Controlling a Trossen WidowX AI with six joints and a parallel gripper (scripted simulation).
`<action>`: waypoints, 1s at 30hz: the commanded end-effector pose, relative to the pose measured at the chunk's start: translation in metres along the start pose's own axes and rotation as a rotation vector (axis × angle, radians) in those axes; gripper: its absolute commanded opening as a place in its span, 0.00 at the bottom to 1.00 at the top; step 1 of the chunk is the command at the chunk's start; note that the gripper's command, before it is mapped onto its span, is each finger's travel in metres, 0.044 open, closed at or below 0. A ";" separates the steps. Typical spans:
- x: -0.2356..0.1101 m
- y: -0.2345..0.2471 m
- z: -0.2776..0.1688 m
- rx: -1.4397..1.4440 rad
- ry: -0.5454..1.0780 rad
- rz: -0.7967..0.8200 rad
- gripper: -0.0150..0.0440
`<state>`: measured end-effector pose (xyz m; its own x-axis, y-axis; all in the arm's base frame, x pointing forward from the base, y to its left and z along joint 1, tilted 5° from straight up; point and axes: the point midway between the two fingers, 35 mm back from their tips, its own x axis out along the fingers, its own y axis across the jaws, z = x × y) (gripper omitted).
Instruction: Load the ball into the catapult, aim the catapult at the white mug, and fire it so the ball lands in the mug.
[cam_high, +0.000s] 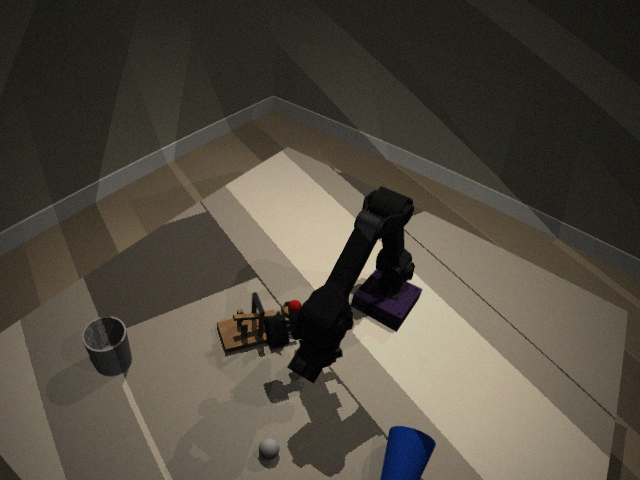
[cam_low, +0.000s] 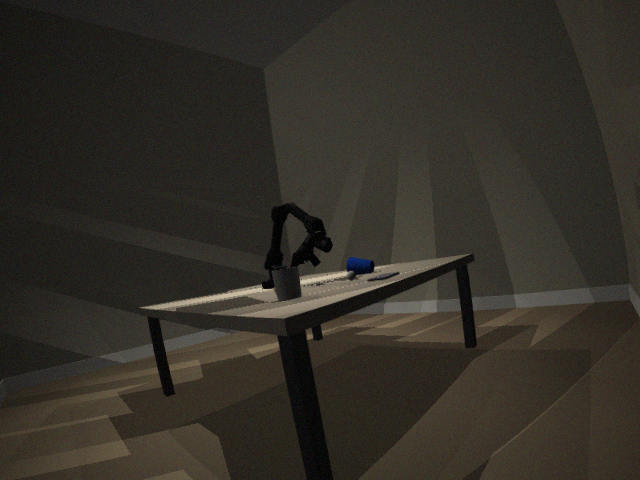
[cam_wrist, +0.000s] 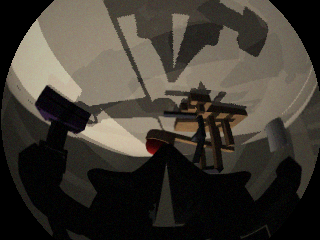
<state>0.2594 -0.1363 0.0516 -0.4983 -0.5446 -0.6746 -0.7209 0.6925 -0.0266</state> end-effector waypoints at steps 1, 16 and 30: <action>0.008 0.002 0.005 -0.013 0.011 0.006 0.25; 0.026 0.004 0.021 -0.018 0.016 0.009 0.25; 0.050 0.007 0.043 -0.021 0.018 0.011 0.25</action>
<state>0.2549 -0.1391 -0.0029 -0.5015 -0.5468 -0.6705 -0.7226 0.6909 -0.0231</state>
